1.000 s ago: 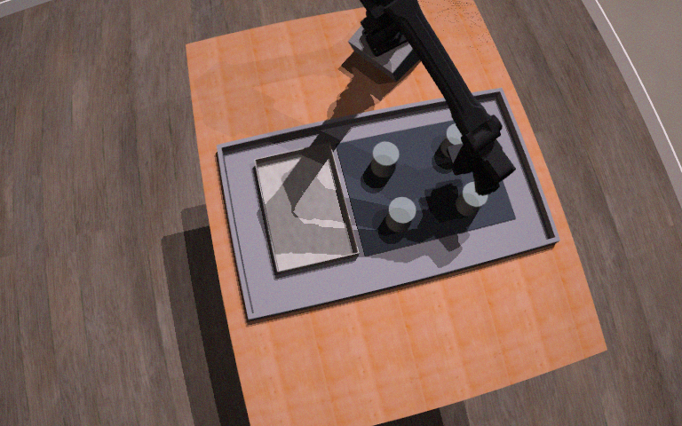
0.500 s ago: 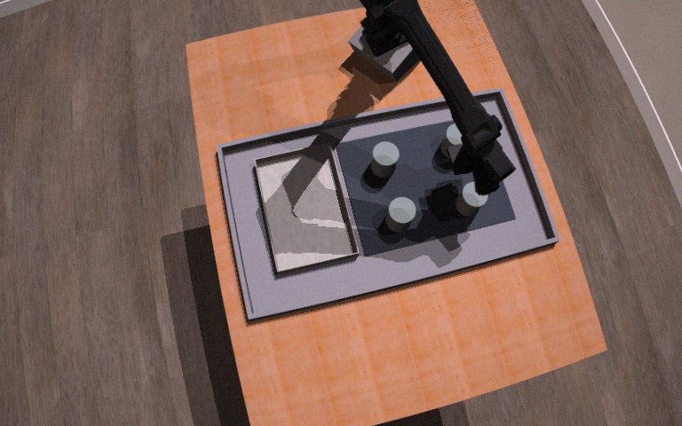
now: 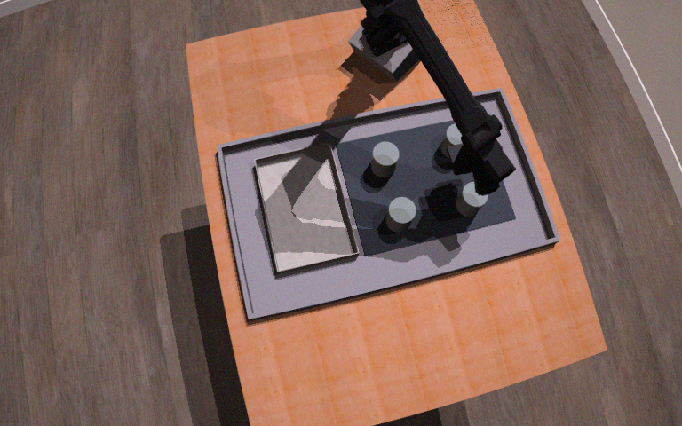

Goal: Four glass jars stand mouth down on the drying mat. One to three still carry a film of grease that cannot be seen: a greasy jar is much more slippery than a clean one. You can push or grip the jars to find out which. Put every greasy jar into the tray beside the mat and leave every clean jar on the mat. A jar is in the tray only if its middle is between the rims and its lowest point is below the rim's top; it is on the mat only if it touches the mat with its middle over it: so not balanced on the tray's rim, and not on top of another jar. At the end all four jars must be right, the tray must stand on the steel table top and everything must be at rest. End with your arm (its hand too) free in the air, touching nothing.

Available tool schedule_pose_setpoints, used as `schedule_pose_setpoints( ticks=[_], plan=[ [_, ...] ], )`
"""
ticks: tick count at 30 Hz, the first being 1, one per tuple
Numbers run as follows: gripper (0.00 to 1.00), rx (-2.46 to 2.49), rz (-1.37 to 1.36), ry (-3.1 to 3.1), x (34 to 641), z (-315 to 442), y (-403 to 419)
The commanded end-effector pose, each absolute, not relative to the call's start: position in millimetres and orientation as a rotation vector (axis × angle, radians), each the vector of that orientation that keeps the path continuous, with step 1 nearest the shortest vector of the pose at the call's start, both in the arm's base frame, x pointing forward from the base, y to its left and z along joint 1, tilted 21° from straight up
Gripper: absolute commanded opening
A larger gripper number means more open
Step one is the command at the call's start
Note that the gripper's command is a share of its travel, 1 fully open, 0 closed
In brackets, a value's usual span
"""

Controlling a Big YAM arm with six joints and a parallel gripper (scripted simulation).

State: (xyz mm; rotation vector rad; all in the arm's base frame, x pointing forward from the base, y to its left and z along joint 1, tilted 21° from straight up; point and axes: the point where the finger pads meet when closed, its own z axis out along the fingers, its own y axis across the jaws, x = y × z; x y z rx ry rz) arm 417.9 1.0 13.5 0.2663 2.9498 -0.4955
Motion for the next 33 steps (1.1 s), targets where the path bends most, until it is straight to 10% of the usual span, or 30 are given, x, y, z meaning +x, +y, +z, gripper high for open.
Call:
schedule_pose_setpoints(
  ticks=[1, 33],
  plan=[
    [0.0, 0.269, -0.475, 2.912, 424.1, 24.6, 7.2],
    [0.0, 0.269, -0.475, 2.912, 412.9, 95.8, 32.3]
  ],
)
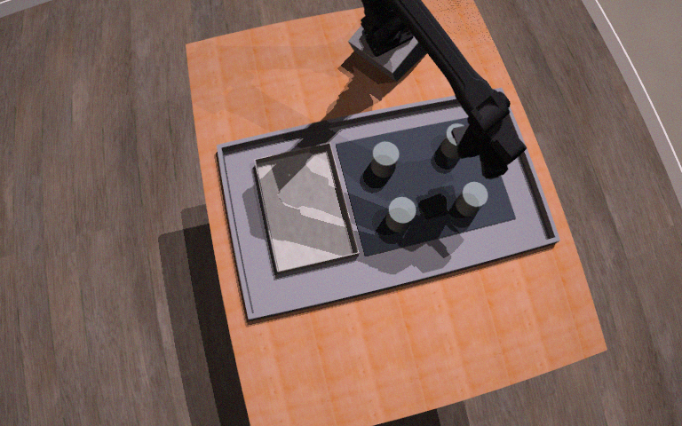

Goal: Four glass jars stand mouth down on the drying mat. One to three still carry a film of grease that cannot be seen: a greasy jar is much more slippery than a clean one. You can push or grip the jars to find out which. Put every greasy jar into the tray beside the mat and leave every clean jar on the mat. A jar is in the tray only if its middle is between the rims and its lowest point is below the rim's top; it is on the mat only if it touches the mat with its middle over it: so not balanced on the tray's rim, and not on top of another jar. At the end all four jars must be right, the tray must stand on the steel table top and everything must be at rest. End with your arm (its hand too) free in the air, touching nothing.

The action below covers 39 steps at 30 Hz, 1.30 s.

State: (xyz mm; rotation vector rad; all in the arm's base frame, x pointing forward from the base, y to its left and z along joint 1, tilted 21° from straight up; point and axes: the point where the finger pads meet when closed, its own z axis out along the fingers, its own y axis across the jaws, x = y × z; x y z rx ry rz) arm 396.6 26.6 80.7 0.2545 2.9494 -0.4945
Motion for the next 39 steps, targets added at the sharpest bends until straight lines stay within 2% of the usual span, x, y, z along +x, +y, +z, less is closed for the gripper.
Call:
schedule_pose_setpoints(
  ticks=[1, 30, 39],
  plan=[
    [0.0, 0.269, -0.475, 2.912, 412.9, 95.8, 32.3],
    [0.0, 0.269, -0.475, 2.912, 421.1, 105.7, 36.1],
    [0.0, 0.269, -0.475, 2.912, 399.8, 125.9, -30.9]
  ],
)
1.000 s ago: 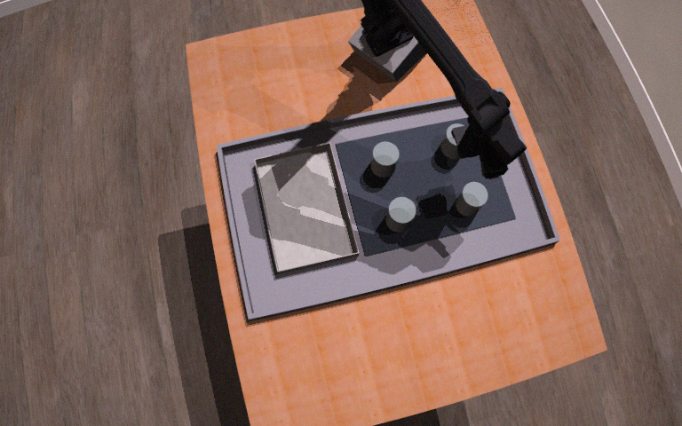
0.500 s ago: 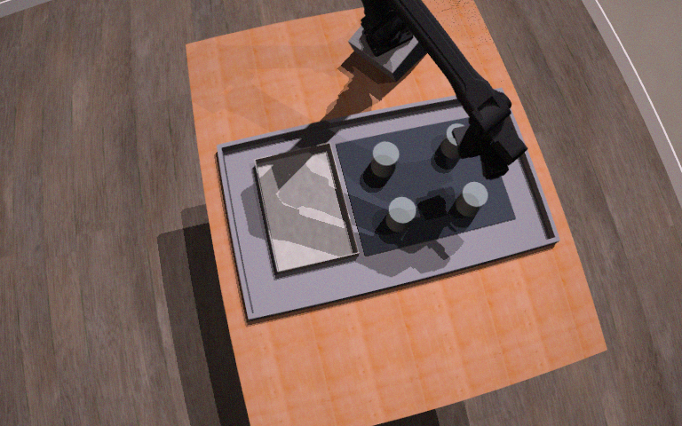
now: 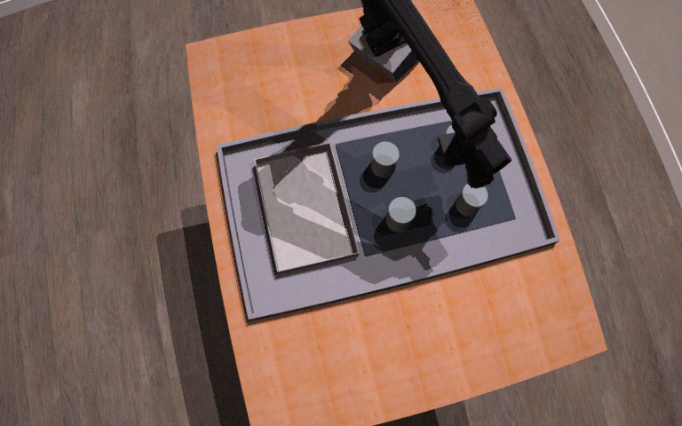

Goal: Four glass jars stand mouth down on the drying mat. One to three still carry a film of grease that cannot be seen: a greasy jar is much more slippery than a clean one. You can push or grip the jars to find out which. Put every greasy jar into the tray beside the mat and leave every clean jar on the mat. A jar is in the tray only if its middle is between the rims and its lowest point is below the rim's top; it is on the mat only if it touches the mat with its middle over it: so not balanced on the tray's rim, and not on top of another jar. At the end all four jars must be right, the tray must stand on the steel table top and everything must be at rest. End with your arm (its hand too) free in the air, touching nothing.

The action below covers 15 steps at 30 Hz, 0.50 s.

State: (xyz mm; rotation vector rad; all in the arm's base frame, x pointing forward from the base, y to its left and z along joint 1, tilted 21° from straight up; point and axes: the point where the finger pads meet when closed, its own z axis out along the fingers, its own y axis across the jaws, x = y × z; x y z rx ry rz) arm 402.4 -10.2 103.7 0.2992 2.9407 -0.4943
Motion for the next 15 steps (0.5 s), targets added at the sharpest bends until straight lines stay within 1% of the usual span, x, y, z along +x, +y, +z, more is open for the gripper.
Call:
schedule_pose_setpoints(
  ticks=[1, 4, 15],
  plan=[
    [0.0, 0.269, -0.475, 2.912, 397.4, 128.2, -38.4],
    [0.0, 0.269, -0.475, 2.912, 395.0, 130.4, -45.8],
    [0.0, 0.269, -0.475, 2.912, 368.9, 155.2, -127.7]
  ],
)
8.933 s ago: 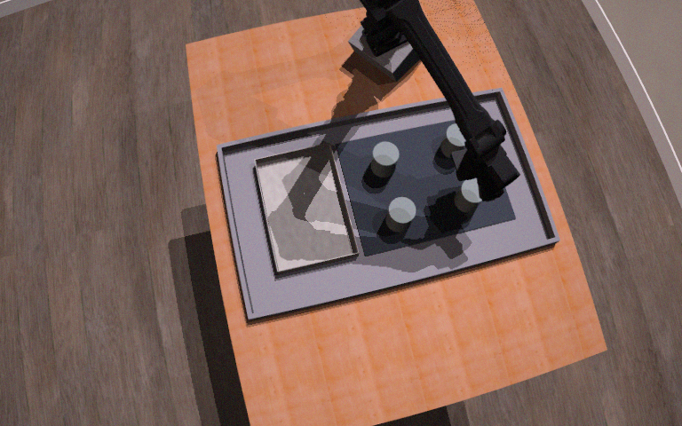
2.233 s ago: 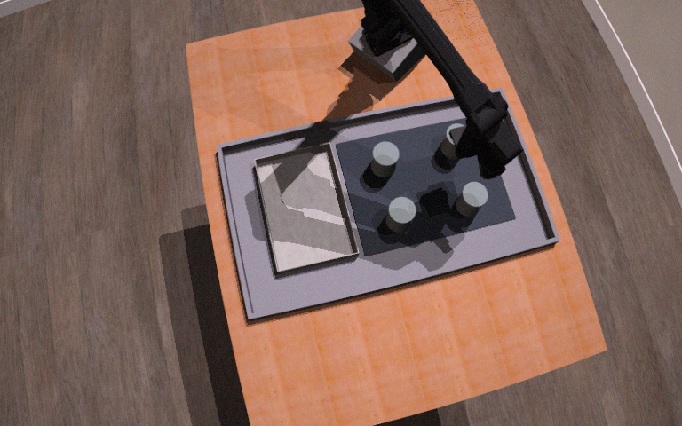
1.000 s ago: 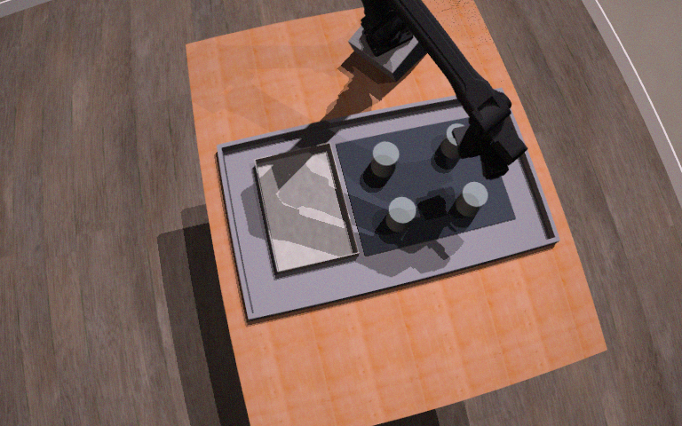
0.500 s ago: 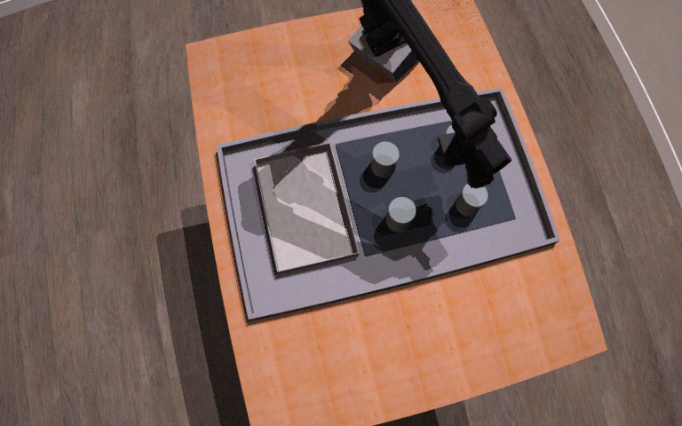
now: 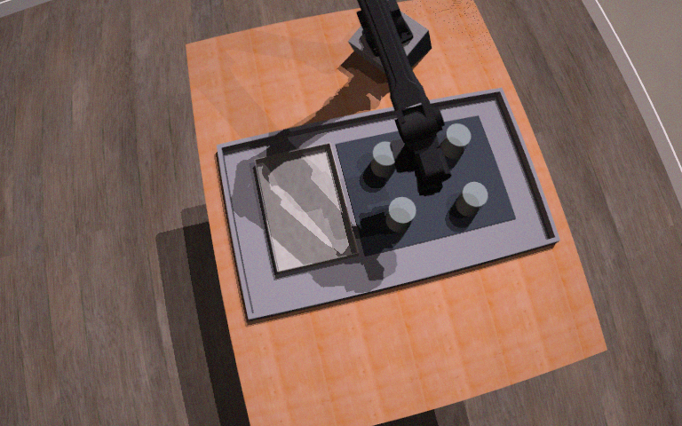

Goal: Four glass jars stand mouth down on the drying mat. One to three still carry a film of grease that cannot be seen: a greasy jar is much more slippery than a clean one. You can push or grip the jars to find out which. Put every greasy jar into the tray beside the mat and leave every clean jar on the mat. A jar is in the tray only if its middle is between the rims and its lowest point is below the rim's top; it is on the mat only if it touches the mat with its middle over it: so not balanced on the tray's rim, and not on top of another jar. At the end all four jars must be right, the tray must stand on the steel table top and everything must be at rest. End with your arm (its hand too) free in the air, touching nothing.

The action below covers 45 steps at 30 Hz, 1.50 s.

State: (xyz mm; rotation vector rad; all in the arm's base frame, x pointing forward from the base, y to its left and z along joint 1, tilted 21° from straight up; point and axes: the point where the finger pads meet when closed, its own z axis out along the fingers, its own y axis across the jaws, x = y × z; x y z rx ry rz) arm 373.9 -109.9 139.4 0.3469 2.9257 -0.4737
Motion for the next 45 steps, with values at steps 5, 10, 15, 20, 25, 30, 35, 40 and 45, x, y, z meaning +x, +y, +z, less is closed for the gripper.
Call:
schedule_pose_setpoints(
  ticks=[5, 10, 15, 20, 25, 30, 35, 40, 45],
  plan=[
    [0.0, 0.269, -0.475, 2.912, 367.3, 153.0, -136.7],
    [0.0, 0.269, -0.475, 2.912, 370.1, 135.2, -143.0],
    [0.0, 0.269, -0.475, 2.912, 373.5, 112.9, -150.8],
    [0.0, 0.269, -0.475, 2.912, 377.0, 90.6, -158.7],
    [0.0, 0.269, -0.475, 2.912, 377.7, 86.2, -160.2],
    [0.0, 0.269, -0.475, 2.912, 377.7, 86.2, -160.2],
    [0.0, 0.269, -0.475, 2.912, 373.5, 82.6, -163.1],
    [0.0, 0.269, -0.475, 2.912, 373.5, 82.6, -163.1],
    [0.0, 0.269, -0.475, 2.912, 370.5, 80.8, -164.2]
  ],
)
